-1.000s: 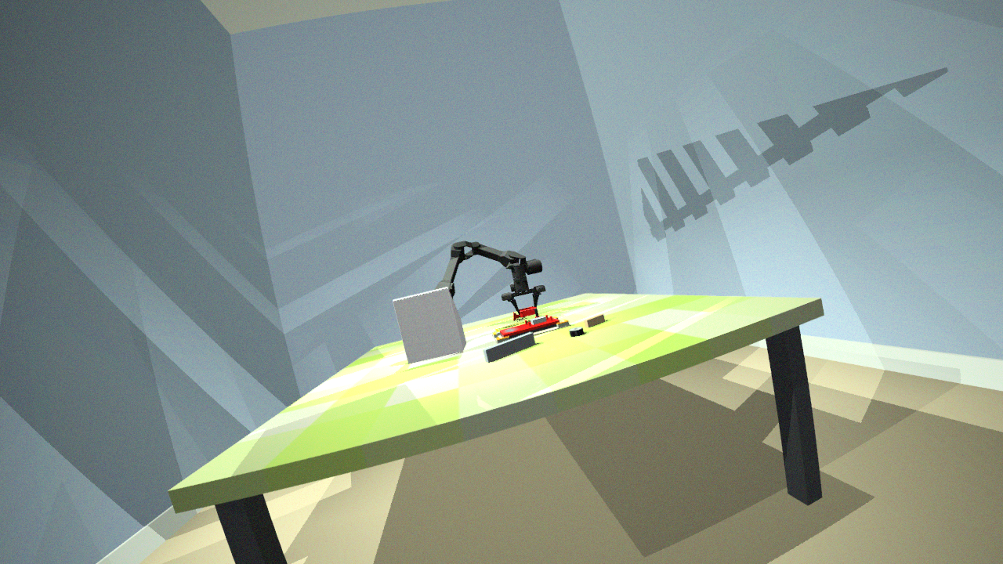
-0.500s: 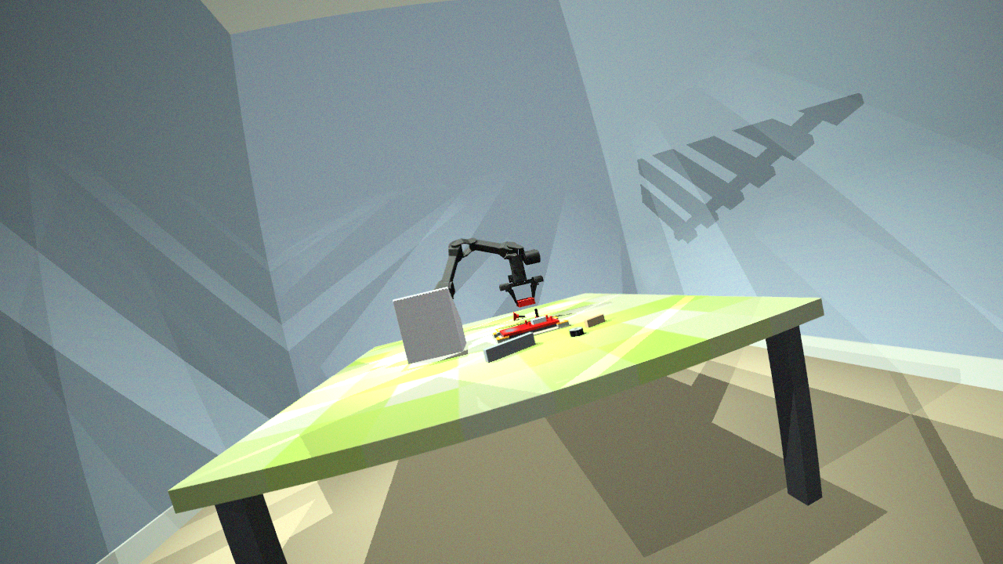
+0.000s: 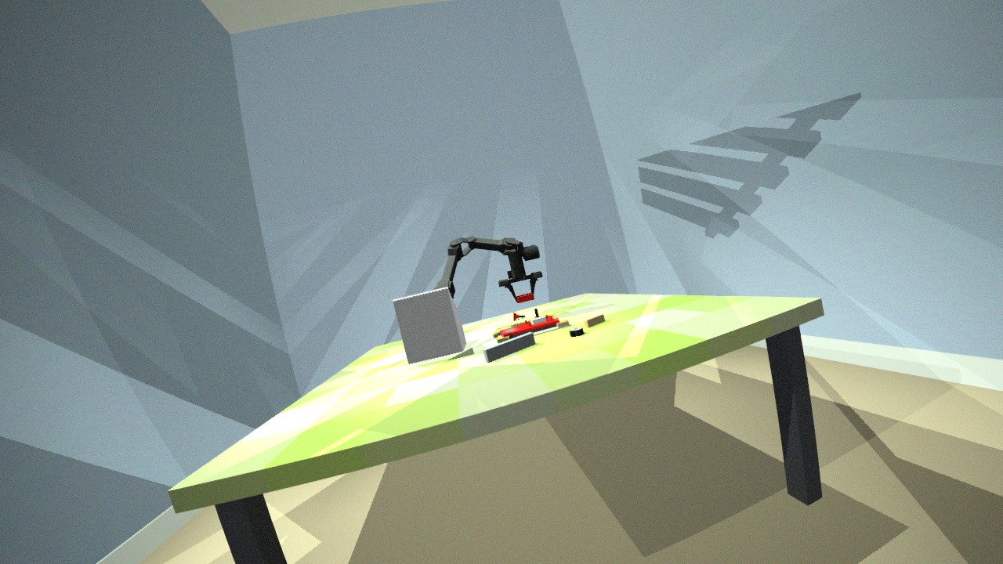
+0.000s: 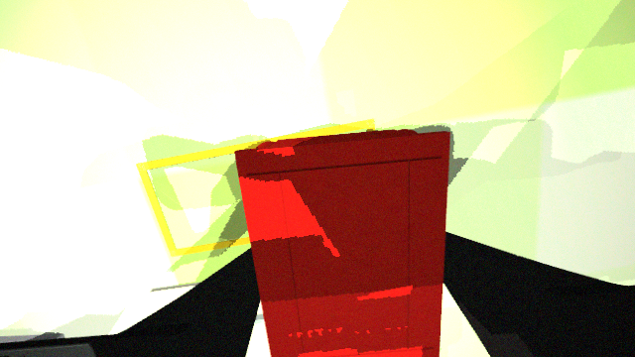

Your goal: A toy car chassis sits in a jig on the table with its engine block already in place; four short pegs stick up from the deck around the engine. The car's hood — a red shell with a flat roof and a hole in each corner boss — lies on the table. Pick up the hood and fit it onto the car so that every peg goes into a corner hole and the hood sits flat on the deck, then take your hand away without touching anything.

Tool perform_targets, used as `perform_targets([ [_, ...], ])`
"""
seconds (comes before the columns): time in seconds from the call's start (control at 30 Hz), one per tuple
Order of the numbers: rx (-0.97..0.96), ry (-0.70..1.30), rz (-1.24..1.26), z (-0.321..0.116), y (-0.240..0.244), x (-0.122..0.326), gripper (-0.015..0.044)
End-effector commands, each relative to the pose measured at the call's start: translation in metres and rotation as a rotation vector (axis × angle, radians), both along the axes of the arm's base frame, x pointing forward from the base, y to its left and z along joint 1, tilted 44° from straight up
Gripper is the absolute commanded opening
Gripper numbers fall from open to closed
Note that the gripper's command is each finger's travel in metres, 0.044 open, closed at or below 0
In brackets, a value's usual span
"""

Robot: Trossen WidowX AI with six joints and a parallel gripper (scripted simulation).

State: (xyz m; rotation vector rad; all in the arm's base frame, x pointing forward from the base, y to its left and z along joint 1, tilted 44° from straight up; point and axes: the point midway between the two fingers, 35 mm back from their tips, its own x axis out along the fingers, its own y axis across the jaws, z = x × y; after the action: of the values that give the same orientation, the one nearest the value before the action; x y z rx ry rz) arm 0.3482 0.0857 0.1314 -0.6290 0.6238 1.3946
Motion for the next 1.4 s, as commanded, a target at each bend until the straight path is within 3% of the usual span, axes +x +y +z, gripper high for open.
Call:
perform_targets([
  [0.0,-0.008,0.047,-0.057,-0.009,-0.011,0.004,0.0000],
  [0.7,0.026,0.509,-0.568,-0.077,-0.090,0.017,0.0000],
  [1.37,0.104,0.961,-1.041,-0.143,-0.159,0.003,0.0000],
])
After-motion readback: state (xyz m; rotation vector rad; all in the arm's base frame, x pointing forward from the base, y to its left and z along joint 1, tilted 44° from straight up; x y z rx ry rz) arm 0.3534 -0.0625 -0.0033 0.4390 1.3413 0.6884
